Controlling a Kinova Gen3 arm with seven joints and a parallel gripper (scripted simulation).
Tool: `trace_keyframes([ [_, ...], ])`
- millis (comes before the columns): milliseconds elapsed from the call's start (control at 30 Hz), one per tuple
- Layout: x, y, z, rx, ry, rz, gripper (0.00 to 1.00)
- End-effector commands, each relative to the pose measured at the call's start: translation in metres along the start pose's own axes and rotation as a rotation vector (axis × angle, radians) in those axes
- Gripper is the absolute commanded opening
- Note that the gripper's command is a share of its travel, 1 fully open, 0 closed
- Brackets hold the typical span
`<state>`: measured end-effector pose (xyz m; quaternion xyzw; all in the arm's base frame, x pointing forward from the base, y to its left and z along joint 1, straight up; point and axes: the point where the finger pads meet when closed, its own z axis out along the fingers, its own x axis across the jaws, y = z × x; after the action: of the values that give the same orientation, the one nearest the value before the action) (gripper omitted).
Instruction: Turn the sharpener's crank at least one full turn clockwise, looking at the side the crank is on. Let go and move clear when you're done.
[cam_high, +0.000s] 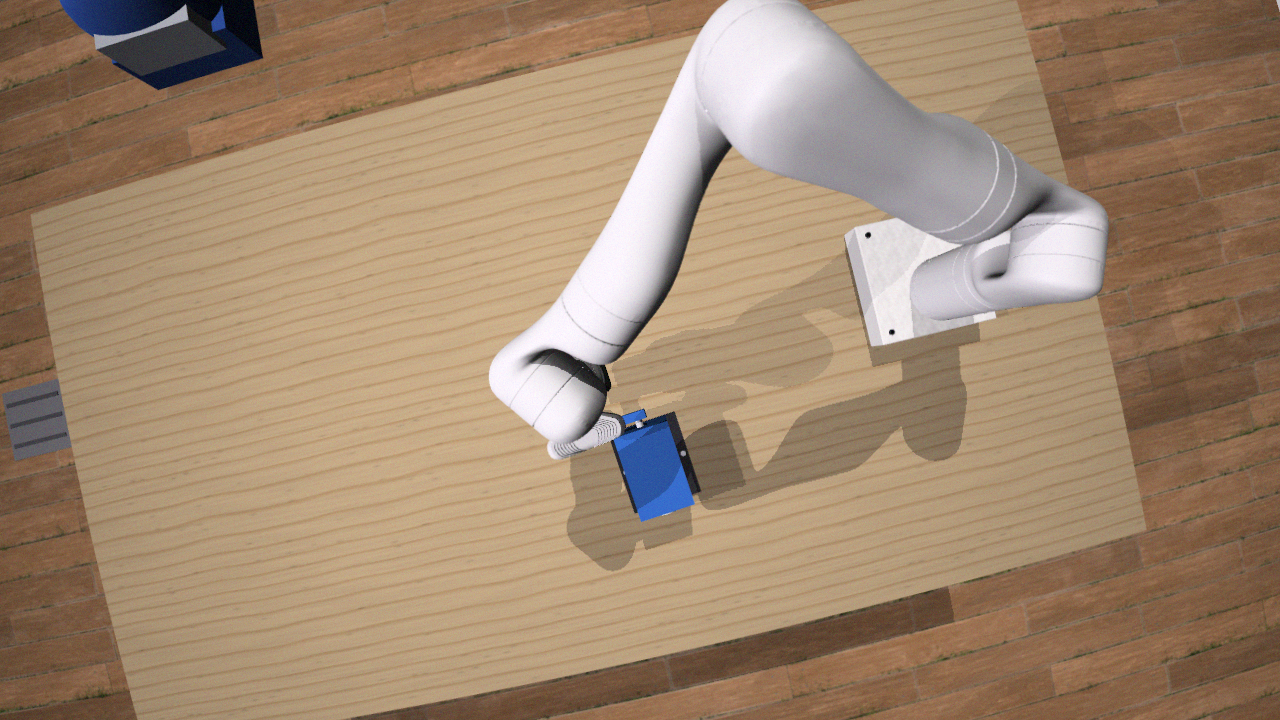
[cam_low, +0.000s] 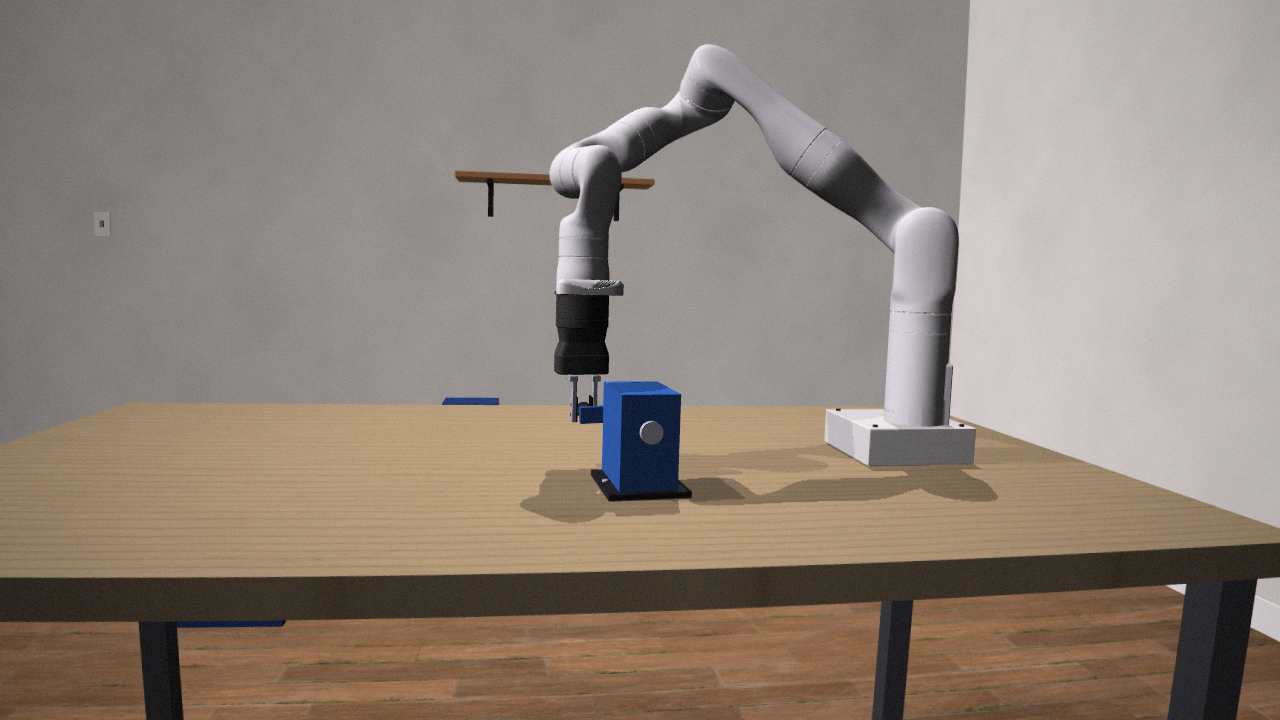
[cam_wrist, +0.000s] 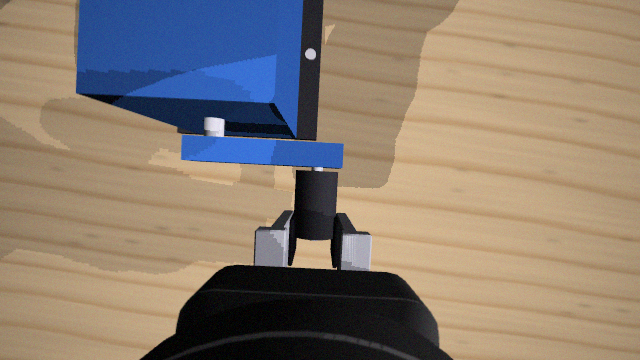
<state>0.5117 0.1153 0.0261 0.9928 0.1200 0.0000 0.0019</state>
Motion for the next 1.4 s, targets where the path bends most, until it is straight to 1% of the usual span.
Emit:
trace_keyframes([
  [0,0.000,0.000,0.003,0.000,0.000,0.000,0.00],
  [400,-0.008,0.000,0.027,0.000,0.000,0.000,0.00],
  [467,-0.008,0.000,0.027,0.000,0.000,0.000,0.00],
  [800,-0.024,0.000,0.043,0.000,0.000,0.000,0.00],
  [967,-0.032,0.000,0.047,0.000,0.000,0.000,0.00],
  [1367,-0.042,0.000,0.050,0.000,0.000,0.000,0.00],
])
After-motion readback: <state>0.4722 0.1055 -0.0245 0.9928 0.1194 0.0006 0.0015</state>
